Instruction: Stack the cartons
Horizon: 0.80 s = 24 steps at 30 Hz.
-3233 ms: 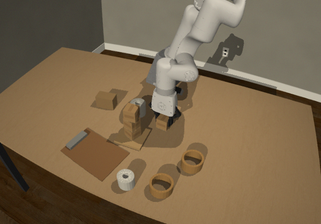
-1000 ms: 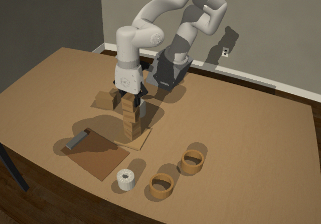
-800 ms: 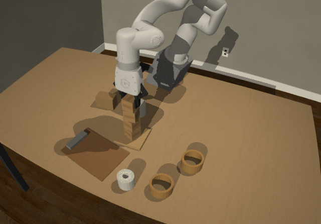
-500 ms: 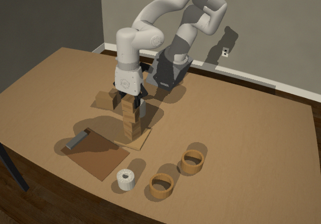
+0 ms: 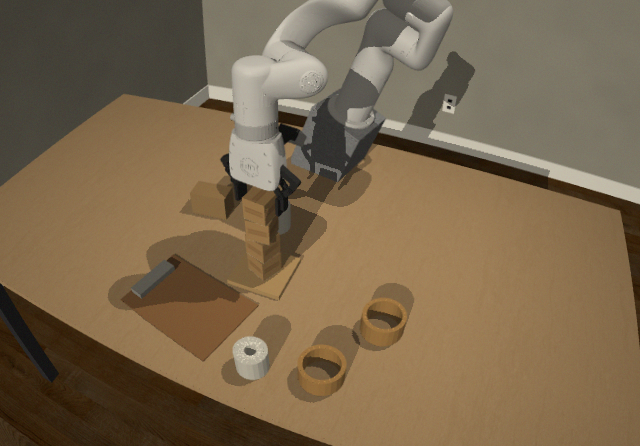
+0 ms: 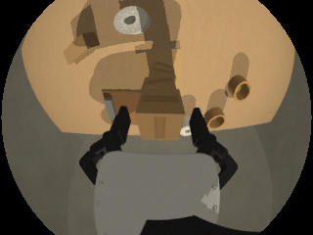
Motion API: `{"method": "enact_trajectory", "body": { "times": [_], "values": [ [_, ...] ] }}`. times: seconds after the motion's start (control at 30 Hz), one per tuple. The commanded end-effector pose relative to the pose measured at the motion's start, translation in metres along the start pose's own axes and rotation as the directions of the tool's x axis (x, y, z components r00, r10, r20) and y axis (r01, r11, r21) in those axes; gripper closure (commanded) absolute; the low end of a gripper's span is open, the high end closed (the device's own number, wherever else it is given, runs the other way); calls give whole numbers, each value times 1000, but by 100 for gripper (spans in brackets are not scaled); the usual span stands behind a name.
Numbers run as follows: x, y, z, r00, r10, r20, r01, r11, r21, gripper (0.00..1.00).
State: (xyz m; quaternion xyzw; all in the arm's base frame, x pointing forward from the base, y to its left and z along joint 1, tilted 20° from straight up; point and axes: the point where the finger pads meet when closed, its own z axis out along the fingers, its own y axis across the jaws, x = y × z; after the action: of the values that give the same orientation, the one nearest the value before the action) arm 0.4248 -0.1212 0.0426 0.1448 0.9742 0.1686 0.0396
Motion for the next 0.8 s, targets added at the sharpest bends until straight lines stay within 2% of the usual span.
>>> {"method": "enact_trajectory", "body": {
  "times": [0.0, 0.67, 0.77],
  "values": [
    [-2, 0, -2, 1000, -1, 4, 1, 1000, 1, 0],
    [-2, 0, -2, 1000, -1, 4, 1, 1000, 1, 0],
    [-1, -1, -27, 1000, 0, 4, 0, 1000, 3, 0]
  ]
}}
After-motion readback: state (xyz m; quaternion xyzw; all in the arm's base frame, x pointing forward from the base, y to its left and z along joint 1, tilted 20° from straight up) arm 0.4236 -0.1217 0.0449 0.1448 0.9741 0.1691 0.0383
